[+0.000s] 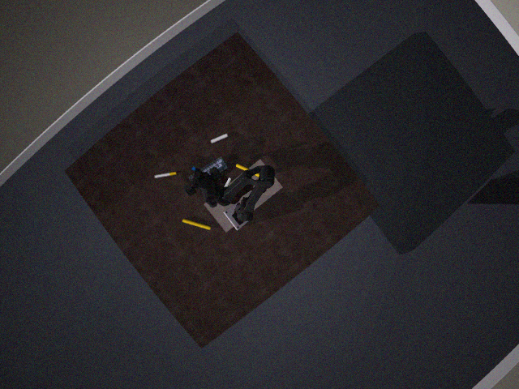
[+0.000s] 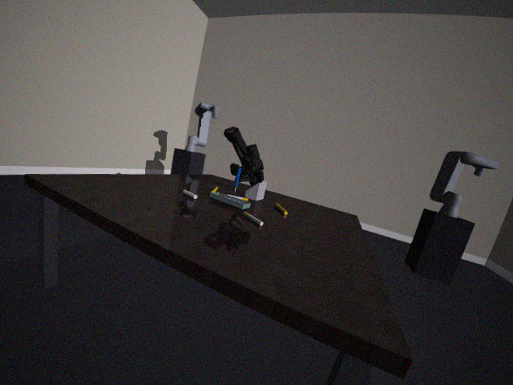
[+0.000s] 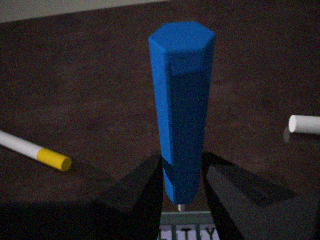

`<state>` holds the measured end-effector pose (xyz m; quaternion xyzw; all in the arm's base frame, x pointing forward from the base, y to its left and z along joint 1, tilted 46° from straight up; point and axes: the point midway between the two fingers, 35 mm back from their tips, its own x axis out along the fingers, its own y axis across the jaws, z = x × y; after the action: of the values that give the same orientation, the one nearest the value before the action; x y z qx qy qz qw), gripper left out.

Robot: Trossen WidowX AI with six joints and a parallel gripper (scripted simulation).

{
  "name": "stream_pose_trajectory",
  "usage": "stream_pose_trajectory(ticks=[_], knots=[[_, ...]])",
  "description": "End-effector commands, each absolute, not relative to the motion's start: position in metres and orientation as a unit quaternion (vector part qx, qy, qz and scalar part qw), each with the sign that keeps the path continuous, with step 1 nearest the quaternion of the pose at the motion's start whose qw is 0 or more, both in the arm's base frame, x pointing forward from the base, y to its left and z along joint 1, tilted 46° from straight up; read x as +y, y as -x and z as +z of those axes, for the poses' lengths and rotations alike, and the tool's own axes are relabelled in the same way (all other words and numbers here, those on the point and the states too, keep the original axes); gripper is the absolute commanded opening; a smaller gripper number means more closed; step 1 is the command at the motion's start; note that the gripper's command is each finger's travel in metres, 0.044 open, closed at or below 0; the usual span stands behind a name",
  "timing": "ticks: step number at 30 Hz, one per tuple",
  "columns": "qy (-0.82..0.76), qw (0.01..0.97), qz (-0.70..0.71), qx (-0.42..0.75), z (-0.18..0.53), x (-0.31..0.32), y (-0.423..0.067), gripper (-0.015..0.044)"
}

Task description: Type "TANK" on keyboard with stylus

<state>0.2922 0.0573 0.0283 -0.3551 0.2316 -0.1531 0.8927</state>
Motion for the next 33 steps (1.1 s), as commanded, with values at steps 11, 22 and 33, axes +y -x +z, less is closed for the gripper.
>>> stream_pose_trajectory(ticks=[11, 22, 33], knots=[[0.357, 0.892, -0.157, 0.228, 0.011, 0.036, -0.289, 0.0], [0.357, 0.892, -0.157, 0.227, 0.008, 0.031, -0.288, 0.0], [0.357, 0.892, -0.157, 0.228, 0.005, 0.032, -0.291, 0.0081]])
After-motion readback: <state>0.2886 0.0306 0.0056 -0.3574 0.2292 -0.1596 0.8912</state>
